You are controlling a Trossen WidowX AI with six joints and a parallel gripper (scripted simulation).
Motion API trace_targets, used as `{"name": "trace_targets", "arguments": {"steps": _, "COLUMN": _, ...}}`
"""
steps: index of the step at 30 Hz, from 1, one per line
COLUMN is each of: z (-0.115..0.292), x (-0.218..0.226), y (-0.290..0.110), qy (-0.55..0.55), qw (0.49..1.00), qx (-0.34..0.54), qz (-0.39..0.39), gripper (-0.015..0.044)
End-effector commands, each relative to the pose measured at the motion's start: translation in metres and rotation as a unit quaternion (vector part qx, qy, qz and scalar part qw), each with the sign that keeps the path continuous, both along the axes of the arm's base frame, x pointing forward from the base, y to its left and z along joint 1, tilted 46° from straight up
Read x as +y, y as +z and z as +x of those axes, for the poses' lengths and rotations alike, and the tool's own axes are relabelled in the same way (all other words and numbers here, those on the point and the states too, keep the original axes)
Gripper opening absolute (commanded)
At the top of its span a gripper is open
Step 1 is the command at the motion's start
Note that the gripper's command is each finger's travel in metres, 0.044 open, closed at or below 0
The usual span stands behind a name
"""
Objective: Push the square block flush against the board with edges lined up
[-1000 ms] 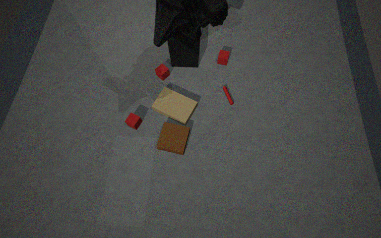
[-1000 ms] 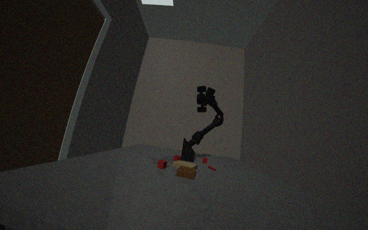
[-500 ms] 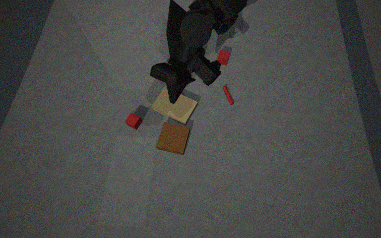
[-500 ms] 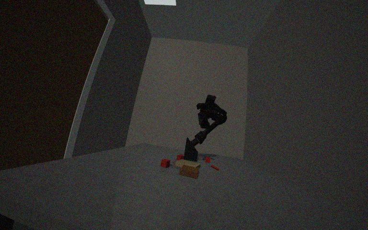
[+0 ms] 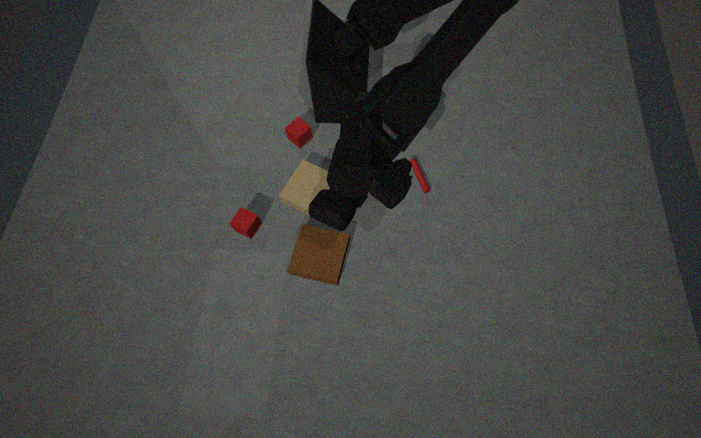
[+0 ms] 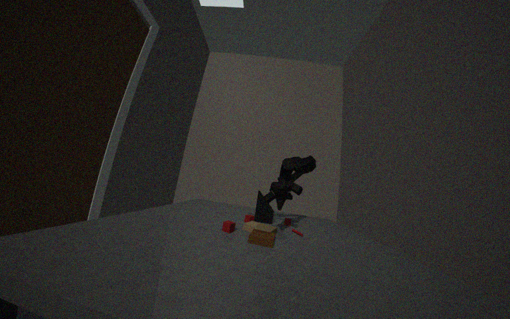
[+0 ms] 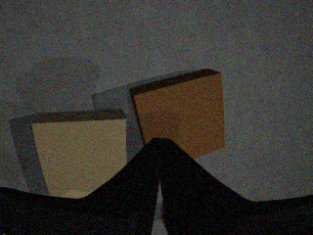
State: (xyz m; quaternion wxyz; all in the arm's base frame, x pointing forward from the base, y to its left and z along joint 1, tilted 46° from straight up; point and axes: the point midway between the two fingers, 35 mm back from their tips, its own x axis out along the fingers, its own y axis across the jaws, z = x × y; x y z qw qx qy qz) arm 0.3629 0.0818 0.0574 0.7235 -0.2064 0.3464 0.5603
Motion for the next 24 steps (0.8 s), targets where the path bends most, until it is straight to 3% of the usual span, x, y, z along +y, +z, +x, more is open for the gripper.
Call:
{"name": "trace_targets", "arguments": {"steps": 1, "z": -0.021, "x": 0.026, "y": -0.016, "qy": 0.041, "qw": 0.998, "qx": 0.043, "qz": 0.014, "gripper": 0.0}}
{"name": "trace_targets", "arguments": {"steps": 10, "z": -0.049, "x": 0.057, "y": -0.035, "qy": 0.089, "qw": 0.991, "qx": 0.097, "qz": 0.028, "gripper": 0.0}}
{"name": "trace_targets", "arguments": {"steps": 14, "z": -0.056, "x": 0.092, "y": -0.069, "qy": 0.089, "qw": 0.991, "qx": 0.097, "qz": 0.029, "gripper": 0.0}}
{"name": "trace_targets", "arguments": {"steps": 24, "z": -0.058, "x": 0.09, "y": -0.075, "qy": 0.089, "qw": 0.991, "qx": 0.097, "qz": 0.029, "gripper": 0.0}}
